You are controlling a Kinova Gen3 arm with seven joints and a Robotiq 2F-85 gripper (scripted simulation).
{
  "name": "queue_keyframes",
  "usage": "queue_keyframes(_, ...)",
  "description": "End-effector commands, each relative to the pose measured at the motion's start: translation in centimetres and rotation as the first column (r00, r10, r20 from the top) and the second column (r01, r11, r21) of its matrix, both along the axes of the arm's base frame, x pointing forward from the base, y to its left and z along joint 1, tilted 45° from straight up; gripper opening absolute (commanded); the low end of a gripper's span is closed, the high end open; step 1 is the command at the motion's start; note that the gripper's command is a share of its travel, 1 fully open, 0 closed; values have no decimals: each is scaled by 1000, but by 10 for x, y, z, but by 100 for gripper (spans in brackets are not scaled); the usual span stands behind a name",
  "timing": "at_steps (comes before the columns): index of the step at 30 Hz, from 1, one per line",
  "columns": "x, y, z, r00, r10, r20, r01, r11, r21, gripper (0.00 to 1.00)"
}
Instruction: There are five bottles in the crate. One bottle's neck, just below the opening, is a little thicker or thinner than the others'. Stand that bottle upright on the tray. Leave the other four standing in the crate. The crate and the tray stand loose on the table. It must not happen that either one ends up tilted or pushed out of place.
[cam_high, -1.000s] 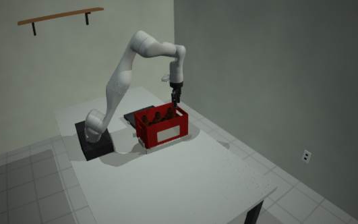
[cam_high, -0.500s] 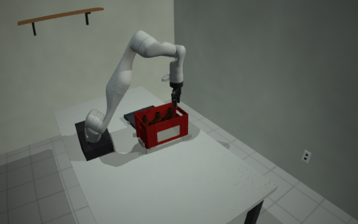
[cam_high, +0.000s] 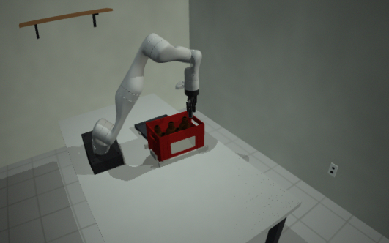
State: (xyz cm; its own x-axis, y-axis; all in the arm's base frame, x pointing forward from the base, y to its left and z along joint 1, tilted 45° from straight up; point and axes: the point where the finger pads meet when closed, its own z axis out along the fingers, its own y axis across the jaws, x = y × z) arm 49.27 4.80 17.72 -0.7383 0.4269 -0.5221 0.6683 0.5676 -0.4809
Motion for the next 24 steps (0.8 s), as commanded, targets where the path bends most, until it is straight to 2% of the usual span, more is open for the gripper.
queue_keyframes(1, 0, -1, -1, 1000, 0, 0, 0, 1000, 0, 64)
queue_keyframes(24, 3, -19, -20, 1000, 0, 0, 0, 1000, 0, 64)
